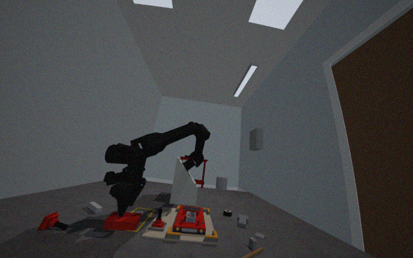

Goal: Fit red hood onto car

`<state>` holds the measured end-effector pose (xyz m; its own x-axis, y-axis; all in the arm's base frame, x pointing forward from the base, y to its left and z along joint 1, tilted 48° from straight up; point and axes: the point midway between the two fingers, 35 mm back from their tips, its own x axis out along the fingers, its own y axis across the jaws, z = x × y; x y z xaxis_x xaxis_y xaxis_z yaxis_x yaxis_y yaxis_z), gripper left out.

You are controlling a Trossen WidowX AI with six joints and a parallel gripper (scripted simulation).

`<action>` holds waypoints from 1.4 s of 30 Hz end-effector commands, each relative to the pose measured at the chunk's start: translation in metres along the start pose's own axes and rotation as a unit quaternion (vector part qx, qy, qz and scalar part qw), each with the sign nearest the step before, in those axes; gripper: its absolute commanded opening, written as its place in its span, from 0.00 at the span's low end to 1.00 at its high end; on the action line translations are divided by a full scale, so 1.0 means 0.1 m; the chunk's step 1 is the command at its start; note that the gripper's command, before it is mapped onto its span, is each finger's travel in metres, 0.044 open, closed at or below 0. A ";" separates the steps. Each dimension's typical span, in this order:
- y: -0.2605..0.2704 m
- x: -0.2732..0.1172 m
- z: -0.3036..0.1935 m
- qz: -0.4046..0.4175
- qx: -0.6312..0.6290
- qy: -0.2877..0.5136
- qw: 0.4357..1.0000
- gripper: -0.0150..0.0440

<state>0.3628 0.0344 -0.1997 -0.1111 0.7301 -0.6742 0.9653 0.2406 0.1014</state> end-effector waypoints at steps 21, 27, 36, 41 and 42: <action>0.00 0.18 0.00 0.001 0.003 0.003 1.000 1.00; 0.00 0.21 0.00 0.001 0.003 0.003 1.000 1.00; 0.00 0.25 0.00 0.001 0.003 0.003 1.000 1.00; 0.00 0.28 0.00 0.001 0.003 0.003 1.000 1.00; 0.00 0.28 0.00 0.001 0.003 0.003 1.000 1.00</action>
<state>0.3599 0.0537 -0.2175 -0.1117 0.7317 -0.6724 0.9656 0.2398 0.1006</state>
